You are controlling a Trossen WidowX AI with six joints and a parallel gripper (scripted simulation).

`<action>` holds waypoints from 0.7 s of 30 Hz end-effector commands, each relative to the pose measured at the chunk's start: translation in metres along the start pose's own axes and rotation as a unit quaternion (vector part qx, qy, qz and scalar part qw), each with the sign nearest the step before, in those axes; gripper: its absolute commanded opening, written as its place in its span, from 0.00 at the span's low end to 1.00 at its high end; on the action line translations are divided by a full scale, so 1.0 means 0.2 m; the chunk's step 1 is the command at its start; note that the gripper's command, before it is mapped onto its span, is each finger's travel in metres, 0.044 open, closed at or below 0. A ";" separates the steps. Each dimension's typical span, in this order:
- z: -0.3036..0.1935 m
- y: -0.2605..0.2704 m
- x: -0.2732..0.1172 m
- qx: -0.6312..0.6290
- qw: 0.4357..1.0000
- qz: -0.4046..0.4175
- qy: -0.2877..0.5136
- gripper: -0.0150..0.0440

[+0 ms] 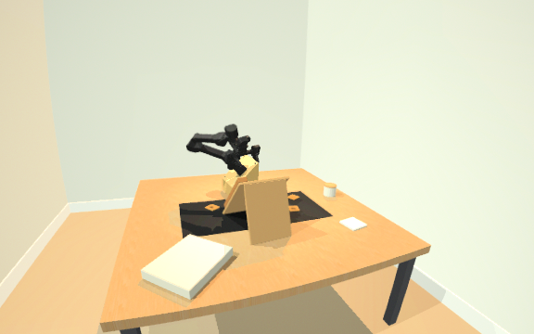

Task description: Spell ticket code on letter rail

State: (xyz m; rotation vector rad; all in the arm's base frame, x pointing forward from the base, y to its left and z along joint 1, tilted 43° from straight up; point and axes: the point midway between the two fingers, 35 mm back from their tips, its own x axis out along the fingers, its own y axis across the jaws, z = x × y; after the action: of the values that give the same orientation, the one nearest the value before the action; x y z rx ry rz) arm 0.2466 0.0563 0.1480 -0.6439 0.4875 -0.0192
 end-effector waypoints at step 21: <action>-0.46 -0.11 0.04 -0.034 0.984 -0.110 0.136 1.00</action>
State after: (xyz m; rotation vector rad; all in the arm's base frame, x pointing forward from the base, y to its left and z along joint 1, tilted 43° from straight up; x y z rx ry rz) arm 0.2151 -0.0152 0.0920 -0.7594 0.6766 -0.3030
